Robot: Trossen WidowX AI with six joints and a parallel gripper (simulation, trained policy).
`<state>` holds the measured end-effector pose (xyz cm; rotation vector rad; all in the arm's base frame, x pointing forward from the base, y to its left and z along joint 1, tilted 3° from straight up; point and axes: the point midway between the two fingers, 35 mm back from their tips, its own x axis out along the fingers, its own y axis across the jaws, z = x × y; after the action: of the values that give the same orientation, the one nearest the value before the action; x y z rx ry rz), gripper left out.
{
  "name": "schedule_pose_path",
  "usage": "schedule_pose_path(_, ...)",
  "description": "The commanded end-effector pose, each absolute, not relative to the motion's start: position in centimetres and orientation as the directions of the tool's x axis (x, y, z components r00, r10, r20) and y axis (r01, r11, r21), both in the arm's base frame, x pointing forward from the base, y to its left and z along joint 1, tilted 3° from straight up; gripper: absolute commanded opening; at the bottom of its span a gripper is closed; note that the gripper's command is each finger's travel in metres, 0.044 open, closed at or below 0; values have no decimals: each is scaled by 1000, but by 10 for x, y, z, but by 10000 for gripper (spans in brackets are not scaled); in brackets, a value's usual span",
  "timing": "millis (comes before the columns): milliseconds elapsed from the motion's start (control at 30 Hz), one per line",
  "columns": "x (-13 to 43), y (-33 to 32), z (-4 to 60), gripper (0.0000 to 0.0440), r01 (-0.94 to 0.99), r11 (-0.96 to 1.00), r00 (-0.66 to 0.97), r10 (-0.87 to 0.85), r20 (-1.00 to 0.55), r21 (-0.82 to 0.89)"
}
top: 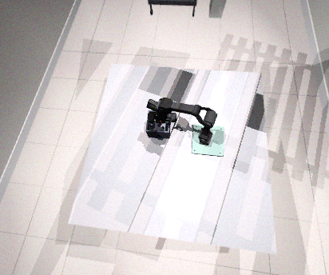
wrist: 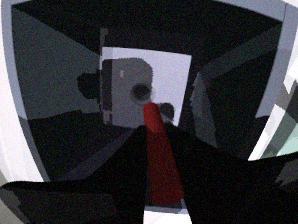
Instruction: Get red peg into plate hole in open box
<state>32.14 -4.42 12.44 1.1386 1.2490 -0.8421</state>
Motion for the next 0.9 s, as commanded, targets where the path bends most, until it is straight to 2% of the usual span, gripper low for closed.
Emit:
schedule_pose_path(0,325,-44,117,0,943,275,162,111,-981,187)
schedule_pose_path(500,336,-43,78,9,924,346,125,122,-985,160)
schedule_pose_path(667,337,-43,72,113,922,360,102,126,-987,141)
schedule_pose_path(867,340,-44,78,140,925,350,98,159,-982,149)
